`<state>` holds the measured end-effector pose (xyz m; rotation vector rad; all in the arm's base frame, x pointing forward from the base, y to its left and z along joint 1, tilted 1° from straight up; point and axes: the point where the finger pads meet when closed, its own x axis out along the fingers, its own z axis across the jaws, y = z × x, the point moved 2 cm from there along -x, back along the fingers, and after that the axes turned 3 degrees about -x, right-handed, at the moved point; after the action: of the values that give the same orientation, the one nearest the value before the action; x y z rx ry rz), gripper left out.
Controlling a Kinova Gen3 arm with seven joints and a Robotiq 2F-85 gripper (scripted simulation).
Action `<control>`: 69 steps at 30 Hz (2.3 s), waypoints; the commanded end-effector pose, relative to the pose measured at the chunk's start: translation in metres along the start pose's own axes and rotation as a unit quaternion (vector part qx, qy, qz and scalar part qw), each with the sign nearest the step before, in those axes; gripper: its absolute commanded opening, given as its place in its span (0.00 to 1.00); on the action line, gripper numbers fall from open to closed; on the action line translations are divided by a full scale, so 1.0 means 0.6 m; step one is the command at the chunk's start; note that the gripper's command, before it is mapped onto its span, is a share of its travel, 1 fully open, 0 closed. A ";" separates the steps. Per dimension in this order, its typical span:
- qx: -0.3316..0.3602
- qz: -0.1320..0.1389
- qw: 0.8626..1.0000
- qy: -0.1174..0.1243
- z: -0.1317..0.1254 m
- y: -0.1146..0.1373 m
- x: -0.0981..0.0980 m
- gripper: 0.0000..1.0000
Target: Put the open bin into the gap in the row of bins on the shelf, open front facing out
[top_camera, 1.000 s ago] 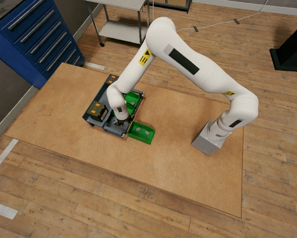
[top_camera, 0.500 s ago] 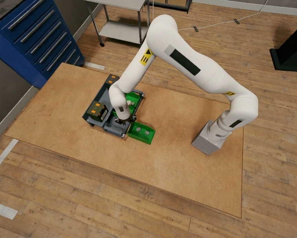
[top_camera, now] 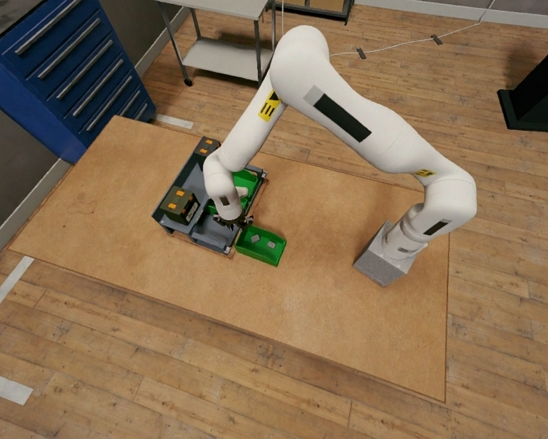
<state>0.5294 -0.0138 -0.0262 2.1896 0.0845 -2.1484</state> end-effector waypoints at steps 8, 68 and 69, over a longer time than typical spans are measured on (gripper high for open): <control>0.129 0.000 0.992 0.001 0.002 0.000 -0.003 0.39; 0.133 0.000 0.991 0.001 0.008 0.002 0.013 0.39; 0.133 0.000 0.991 0.001 0.008 0.002 0.013 0.39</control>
<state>0.5242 -0.0154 -0.0347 2.3240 -0.2146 -2.2756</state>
